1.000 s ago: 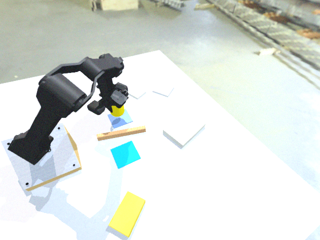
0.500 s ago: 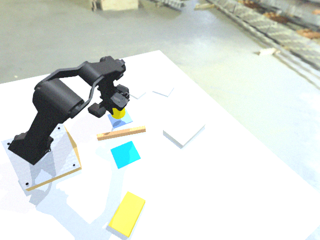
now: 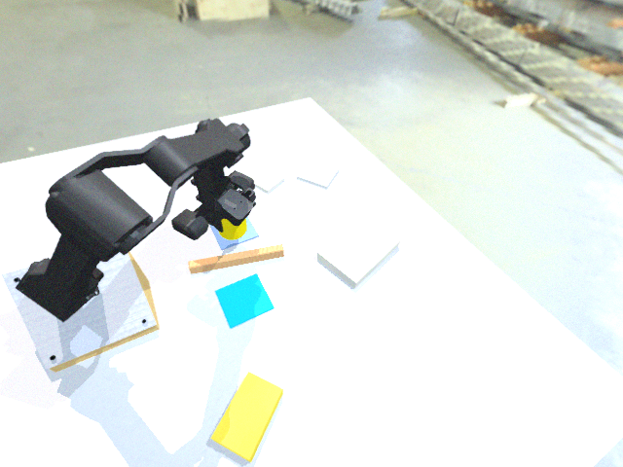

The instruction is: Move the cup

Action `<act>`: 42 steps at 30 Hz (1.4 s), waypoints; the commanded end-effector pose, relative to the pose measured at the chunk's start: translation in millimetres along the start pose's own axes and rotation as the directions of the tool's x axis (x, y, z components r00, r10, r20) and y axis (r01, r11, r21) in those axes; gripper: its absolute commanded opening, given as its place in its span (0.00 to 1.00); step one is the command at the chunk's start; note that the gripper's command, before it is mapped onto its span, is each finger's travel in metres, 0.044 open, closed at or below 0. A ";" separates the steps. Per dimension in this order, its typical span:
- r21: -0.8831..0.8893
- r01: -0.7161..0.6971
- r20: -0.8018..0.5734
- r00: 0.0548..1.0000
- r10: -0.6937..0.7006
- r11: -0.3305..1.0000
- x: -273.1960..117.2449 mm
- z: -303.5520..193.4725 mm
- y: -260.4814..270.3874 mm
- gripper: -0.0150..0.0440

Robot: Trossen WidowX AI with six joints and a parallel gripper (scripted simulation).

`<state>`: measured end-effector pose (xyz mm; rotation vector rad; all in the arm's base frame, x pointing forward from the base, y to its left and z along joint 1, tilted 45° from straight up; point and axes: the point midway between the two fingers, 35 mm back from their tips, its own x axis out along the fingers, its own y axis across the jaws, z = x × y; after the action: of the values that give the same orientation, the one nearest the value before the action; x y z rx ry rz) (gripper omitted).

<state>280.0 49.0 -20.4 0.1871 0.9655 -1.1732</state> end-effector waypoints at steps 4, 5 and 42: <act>-0.007 0.004 0.004 1.000 -0.004 1.000 0.0 9.8 -10.3 0.25; -0.007 0.004 0.004 1.000 -0.004 1.000 -0.1 11.5 -11.6 0.25; -0.008 0.006 0.006 1.000 -0.006 1.000 -3.1 70.4 -61.9 0.25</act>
<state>269.2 -11.9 42.6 0.1868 0.9620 -1.1737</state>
